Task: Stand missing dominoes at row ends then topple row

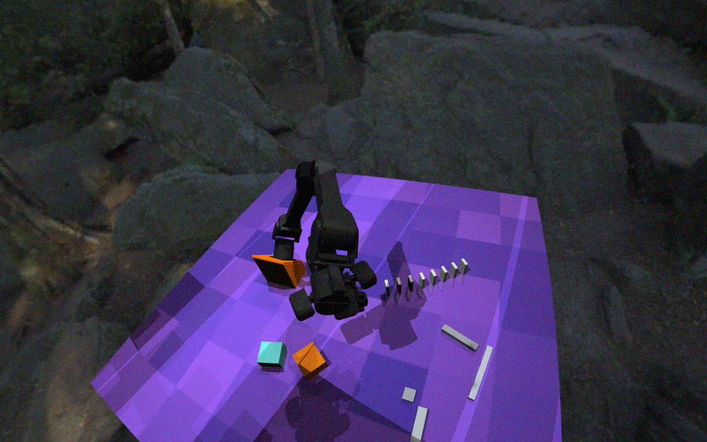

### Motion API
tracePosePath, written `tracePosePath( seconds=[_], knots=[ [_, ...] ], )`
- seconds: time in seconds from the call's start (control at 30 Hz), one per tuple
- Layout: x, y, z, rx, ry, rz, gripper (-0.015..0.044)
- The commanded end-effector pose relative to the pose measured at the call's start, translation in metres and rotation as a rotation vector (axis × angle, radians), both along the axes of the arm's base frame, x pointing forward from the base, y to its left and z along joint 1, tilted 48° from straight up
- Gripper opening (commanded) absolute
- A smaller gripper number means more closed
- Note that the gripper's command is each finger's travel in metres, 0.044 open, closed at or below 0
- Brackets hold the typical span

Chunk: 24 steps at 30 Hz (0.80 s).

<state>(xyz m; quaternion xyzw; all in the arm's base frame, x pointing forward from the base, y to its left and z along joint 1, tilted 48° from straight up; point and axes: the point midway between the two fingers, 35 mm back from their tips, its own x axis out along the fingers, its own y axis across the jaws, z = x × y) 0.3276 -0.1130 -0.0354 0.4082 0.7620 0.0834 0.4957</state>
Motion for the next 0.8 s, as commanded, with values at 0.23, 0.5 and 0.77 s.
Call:
tracePosePath(
  seconds=[0.23, 0.5, 0.77],
  knots=[
    [0.006, 0.105, 0.105, 0.208, -0.823, 0.794, 0.0107],
    [0.005, 0.109, 0.109, 0.218, -0.858, 0.827, 0.0107],
    [0.005, 0.128, 0.089, 0.214, -0.857, 0.828, 0.0107]
  ],
)
